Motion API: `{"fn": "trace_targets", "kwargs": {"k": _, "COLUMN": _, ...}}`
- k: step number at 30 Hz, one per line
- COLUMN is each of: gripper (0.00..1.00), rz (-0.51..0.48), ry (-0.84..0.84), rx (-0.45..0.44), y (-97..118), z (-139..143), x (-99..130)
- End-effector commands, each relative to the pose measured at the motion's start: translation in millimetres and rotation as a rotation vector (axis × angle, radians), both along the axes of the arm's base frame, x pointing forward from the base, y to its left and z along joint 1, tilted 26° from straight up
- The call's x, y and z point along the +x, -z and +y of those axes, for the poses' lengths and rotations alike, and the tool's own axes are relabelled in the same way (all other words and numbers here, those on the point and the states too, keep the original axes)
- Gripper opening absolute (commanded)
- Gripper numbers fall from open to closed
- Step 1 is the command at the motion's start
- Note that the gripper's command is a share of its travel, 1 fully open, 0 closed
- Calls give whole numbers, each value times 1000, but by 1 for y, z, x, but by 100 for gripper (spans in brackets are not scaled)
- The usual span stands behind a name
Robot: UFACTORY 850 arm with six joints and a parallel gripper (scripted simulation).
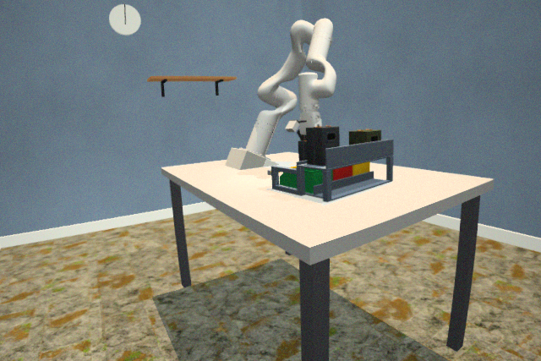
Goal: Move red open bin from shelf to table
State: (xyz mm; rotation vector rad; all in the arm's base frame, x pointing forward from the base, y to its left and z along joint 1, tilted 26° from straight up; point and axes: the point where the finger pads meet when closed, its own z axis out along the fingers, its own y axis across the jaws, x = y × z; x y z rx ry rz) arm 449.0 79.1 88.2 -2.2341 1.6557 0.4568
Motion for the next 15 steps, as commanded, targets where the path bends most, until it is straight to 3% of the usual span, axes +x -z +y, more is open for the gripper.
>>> {"fn": "trace_targets", "kwargs": {"k": 1, "gripper": 0, "rz": -2, "ry": 1, "rx": 0, "y": -1, "z": 0, "x": 1}}
{"fn": "trace_targets", "kwargs": {"k": 8, "gripper": 0, "rz": -2, "ry": 1, "rx": 0, "y": -15, "z": 27, "x": -18}}
{"fn": "trace_targets", "kwargs": {"k": 15, "gripper": 0, "rz": -2, "ry": 1, "rx": 0, "y": -15, "z": 27, "x": -18}}
